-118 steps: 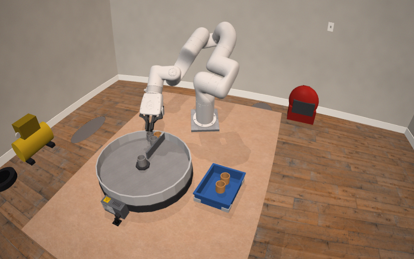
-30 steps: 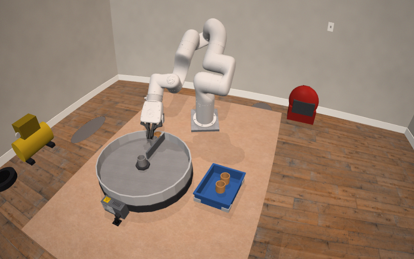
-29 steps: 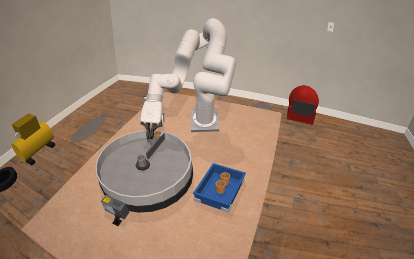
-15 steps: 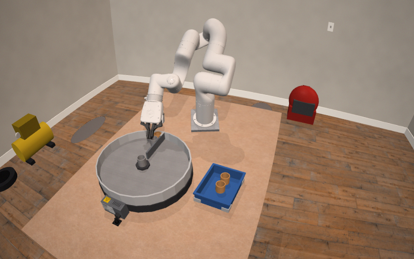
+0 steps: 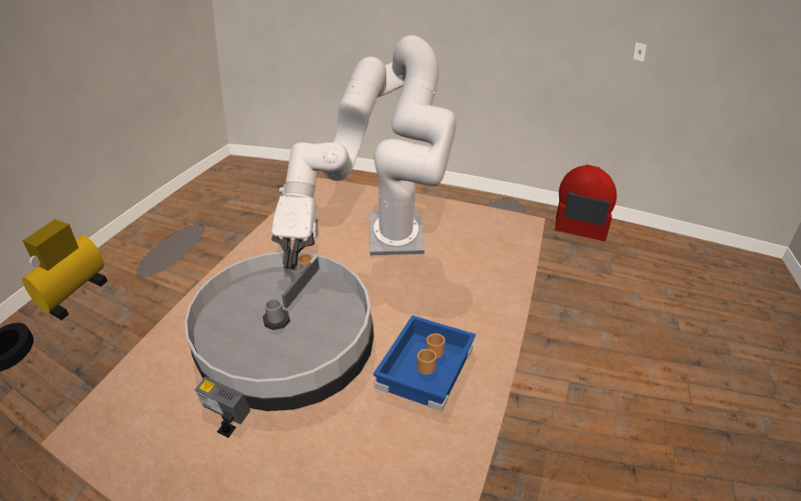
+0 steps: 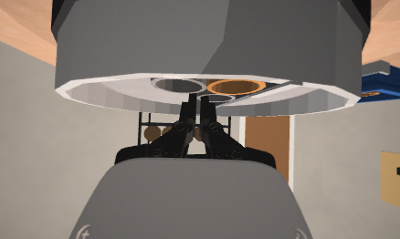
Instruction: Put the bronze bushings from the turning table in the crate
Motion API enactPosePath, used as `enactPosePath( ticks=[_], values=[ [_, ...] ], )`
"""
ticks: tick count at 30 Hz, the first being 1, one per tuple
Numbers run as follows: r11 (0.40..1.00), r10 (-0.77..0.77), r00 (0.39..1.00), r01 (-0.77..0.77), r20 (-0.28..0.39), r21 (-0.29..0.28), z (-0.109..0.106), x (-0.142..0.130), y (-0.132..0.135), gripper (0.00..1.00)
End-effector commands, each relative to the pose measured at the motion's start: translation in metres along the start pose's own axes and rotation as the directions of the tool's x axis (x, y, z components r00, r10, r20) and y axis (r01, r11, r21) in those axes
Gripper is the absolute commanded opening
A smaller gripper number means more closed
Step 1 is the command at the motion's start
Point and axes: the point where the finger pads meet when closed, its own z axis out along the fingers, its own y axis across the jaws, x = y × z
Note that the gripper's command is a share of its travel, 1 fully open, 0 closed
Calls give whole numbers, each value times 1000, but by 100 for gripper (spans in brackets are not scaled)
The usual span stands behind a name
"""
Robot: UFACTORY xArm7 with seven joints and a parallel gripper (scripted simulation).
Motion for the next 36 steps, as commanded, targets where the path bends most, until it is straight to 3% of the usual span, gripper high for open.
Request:
enactPosePath(
  ticks=[1,22,36],
  values=[
    [1000,-1,1000,1,0,0,0,0,0,0],
    [1000,-1,1000,1,0,0,-5,-4,0,0],
    [1000,-1,1000,1,0,0,-49,-42,0,0]
  ],
)
